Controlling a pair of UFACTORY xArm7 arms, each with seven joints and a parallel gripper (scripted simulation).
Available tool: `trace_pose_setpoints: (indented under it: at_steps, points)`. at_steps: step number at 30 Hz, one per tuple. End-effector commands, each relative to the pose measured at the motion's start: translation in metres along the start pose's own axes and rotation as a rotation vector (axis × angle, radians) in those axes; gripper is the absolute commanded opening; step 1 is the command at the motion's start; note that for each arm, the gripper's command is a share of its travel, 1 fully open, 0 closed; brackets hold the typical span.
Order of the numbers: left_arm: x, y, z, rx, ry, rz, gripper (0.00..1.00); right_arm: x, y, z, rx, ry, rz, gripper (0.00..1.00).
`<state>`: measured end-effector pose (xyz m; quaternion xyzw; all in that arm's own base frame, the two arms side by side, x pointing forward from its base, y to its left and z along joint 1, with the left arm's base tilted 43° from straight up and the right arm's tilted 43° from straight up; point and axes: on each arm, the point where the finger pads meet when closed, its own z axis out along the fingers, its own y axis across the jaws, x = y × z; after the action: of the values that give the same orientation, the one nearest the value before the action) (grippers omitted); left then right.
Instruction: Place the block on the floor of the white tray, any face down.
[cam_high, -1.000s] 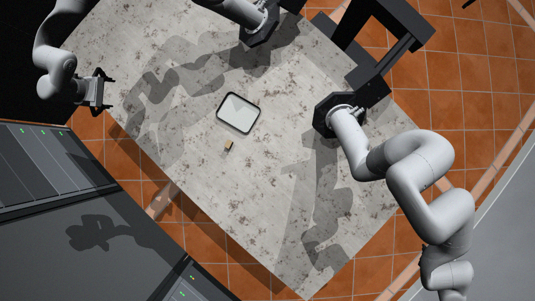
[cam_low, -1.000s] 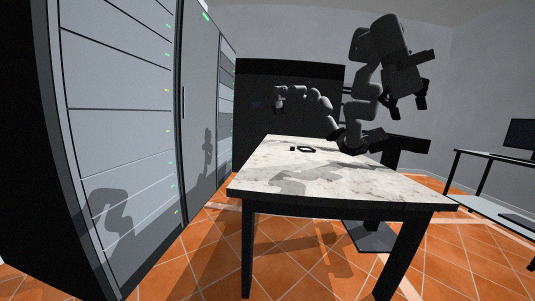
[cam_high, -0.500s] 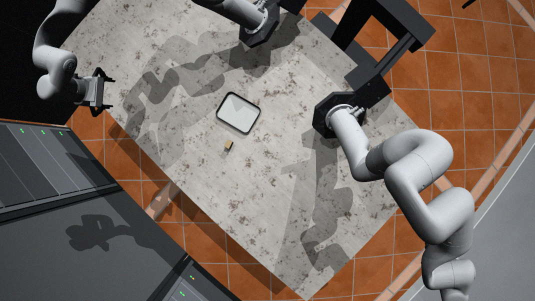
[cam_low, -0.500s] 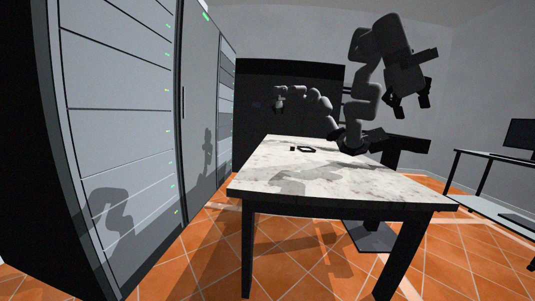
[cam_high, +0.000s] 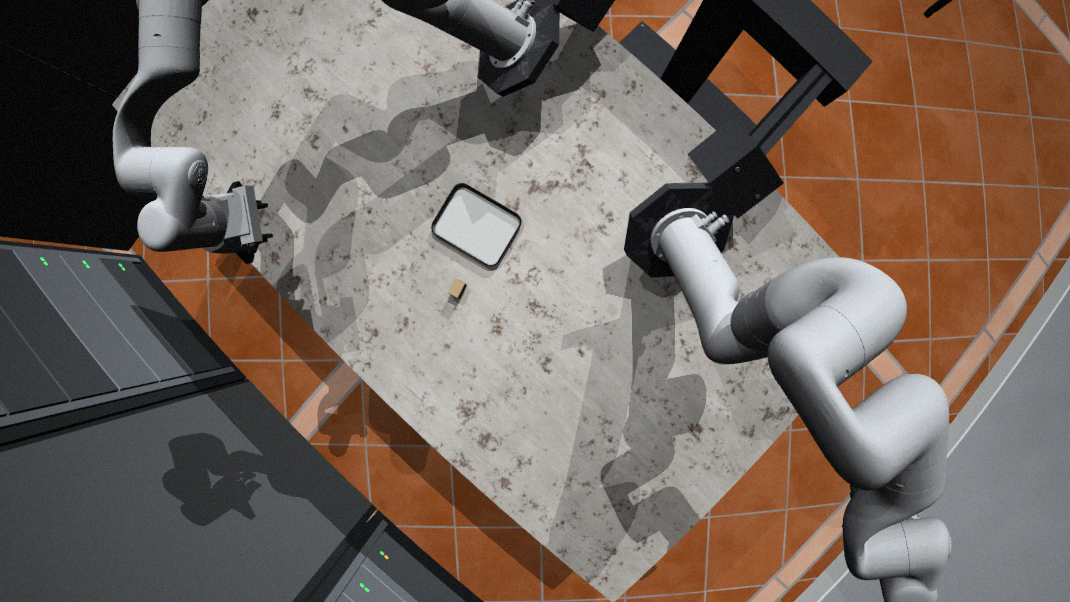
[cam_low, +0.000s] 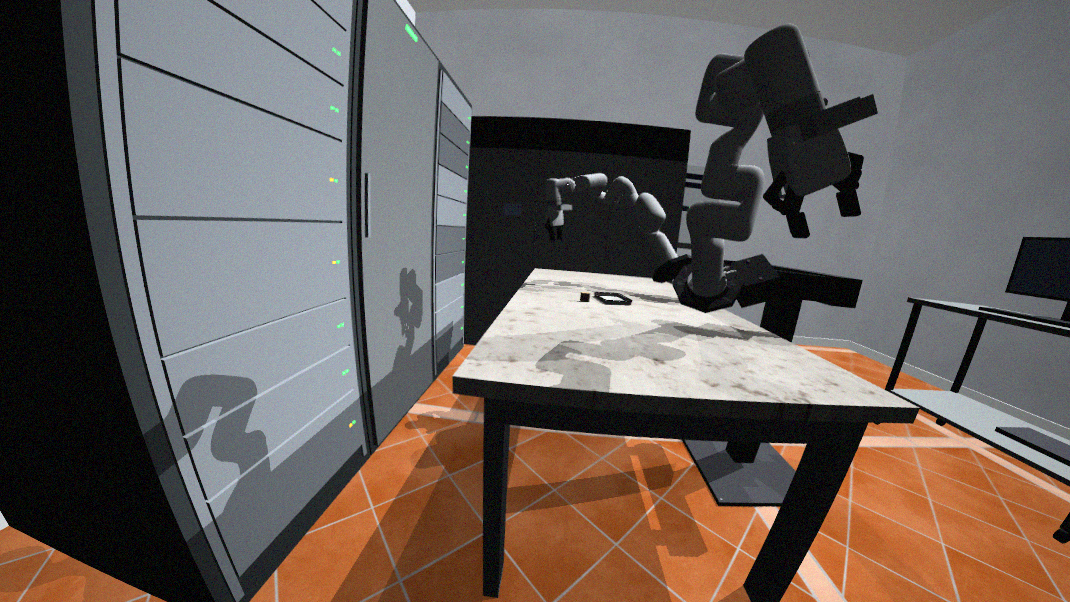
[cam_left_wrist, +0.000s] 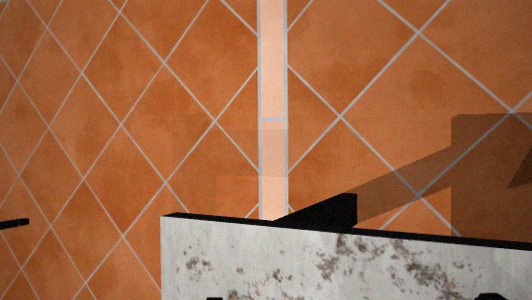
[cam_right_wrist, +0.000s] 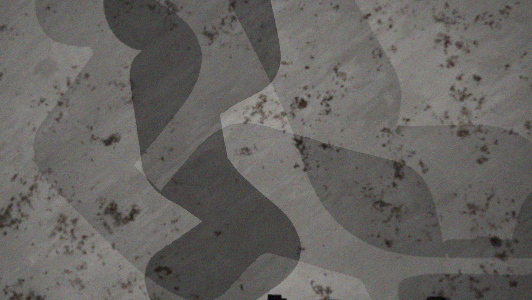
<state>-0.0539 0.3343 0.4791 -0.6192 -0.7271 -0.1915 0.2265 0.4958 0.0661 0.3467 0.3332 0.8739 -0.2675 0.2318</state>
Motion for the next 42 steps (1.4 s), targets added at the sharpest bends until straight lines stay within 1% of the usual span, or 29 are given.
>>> trace_pose_setpoints:
  at_steps: [1,2,3,5,6,9,10,13,14,17,19,20,21,22,25,26,27,28,30,32,42]
  points:
    - [0.001,-0.001,-0.001,-0.001,0.003,-0.002,1.0,0.022,0.047,0.026,0.002,-0.046,-0.118,0.58]
    - [0.001,-0.001,-0.001,-0.001,0.003,-0.002,1.0,0.022,0.047,0.026,0.002,-0.046,-0.118,0.58]
    - [0.001,-0.001,-0.001,-0.001,0.003,-0.002,1.0,0.046,0.069,0.042,0.002,-0.073,-0.234,0.58]
    - [0.001,-0.001,-0.001,-0.001,0.003,-0.002,1.0,0.055,0.083,0.051,0.002,-0.073,-0.234,0.58]
    - [0.001,-0.001,-0.001,-0.001,0.003,-0.002,1.0,0.068,0.086,0.055,-0.003,-0.098,-0.356,0.58]
    - [0.001,-0.001,-0.001,-0.001,0.003,-0.002,1.0,0.088,0.111,0.072,-0.003,-0.098,-0.356,0.58]
    - [0.001,-0.001,-0.001,-0.001,0.003,-0.002,1.0,0.103,0.113,0.077,-0.012,-0.118,-0.479,0.58]
    - [0.001,-0.001,-0.001,-0.001,0.003,-0.002,1.0,0.125,0.135,0.093,-0.012,-0.118,-0.479,0.58]
    - [0.001,-0.001,-0.001,-0.001,0.003,-0.002,1.0,0.14,0.135,0.097,-0.024,-0.133,-0.596,0.58]
    - [0.001,-0.001,-0.001,-0.001,0.003,-0.002,1.0,0.165,0.155,0.113,-0.024,-0.133,-0.596,0.58]
    - [0.001,-0.001,-0.001,-0.001,0.003,-0.002,1.0,0.165,0.155,0.113,-0.024,-0.133,-0.596,0.58]
    - [0.001,-0.001,-0.001,-0.001,0.003,-0.002,1.0,0.197,0.166,0.128,-0.038,-0.142,-0.701,0.58]
    - [0.001,-0.001,-0.001,-0.001,0.003,-0.002,1.0,0.204,0.171,0.132,-0.038,-0.142,-0.701,0.58]
    - [0.001,-0.001,-0.001,-0.001,0.003,-0.002,1.0,0.215,0.169,0.135,-0.051,-0.146,-0.79,0.58]
    - [0.001,-0.001,-0.001,-0.001,0.003,-0.002,1.0,0.243,0.184,0.15,-0.051,-0.146,-0.79,0.58]
    - [0.001,-0.001,-0.001,-0.001,0.003,-0.002,1.0,0.257,0.183,0.155,-0.063,-0.148,-0.86,0.58]
    - [0.001,-0.001,-0.001,-0.001,0.003,-0.002,1.0,0.267,0.187,0.16,-0.063,-0.148,-0.86,0.58]
    - [0.001,-0.001,-0.001,-0.001,0.003,-0.002,1.0,0.279,0.187,0.164,-0.071,-0.148,-0.908,0.58]
    - [0.001,-0.001,-0.001,-0.001,0.003,-0.002,1.0,0.301,0.193,0.174,-0.076,-0.148,-0.936,0.58]
    - [0.001,-0.001,-0.001,-0.001,0.003,-0.002,1.0,0.306,0.193,0.176,-0.079,-0.148,-0.95,0.58]
    - [0.001,-0.001,-0.001,-0.001,0.003,-0.002,1.0,0.306,0.193,0.176,-0.079,-0.148,-0.95,0.58]
